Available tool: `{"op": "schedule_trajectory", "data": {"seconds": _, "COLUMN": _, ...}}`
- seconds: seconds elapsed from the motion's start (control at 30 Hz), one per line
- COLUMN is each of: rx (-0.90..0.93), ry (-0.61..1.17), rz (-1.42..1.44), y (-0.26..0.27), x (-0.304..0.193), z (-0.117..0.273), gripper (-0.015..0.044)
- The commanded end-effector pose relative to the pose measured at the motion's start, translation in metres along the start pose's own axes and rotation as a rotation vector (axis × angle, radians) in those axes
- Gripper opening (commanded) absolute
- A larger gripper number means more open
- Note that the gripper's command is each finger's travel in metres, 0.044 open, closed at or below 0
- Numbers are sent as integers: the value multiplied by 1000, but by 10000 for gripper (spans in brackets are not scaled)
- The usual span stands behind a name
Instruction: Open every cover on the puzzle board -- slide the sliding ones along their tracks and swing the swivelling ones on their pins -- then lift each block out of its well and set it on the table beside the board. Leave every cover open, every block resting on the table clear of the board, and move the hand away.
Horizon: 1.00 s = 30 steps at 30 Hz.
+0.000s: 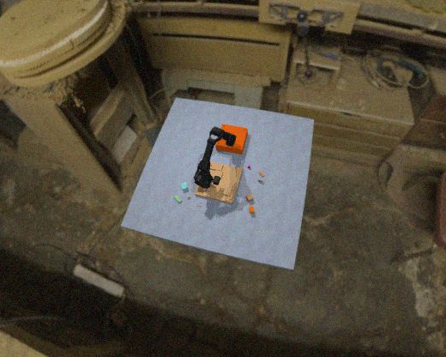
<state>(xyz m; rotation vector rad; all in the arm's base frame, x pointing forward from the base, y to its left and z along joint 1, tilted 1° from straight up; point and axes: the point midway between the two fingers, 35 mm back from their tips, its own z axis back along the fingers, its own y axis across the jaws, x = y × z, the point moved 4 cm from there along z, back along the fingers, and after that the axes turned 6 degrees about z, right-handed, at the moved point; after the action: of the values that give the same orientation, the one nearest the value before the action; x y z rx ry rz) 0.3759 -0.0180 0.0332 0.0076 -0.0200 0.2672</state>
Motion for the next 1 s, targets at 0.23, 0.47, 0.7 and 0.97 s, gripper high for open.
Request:
{"op": "schedule_trajectory", "data": {"seconds": 0.23, "rx": -4, "ry": -6, "rz": -4, "y": -1, "x": 13, "z": 1, "gripper": 0}}
{"op": "schedule_trajectory", "data": {"seconds": 0.47, "rx": -4, "ry": -7, "rz": -4, "y": -2, "x": 18, "z": 1, "gripper": 0}}
{"op": "schedule_trajectory", "data": {"seconds": 0.7, "rx": -4, "ry": -7, "rz": -4, "y": -2, "x": 20, "z": 10, "gripper": 0}}
{"op": "schedule_trajectory", "data": {"seconds": 0.97, "rx": -4, "ry": -7, "rz": -4, "y": -2, "x": 21, "z": 20, "gripper": 0}}
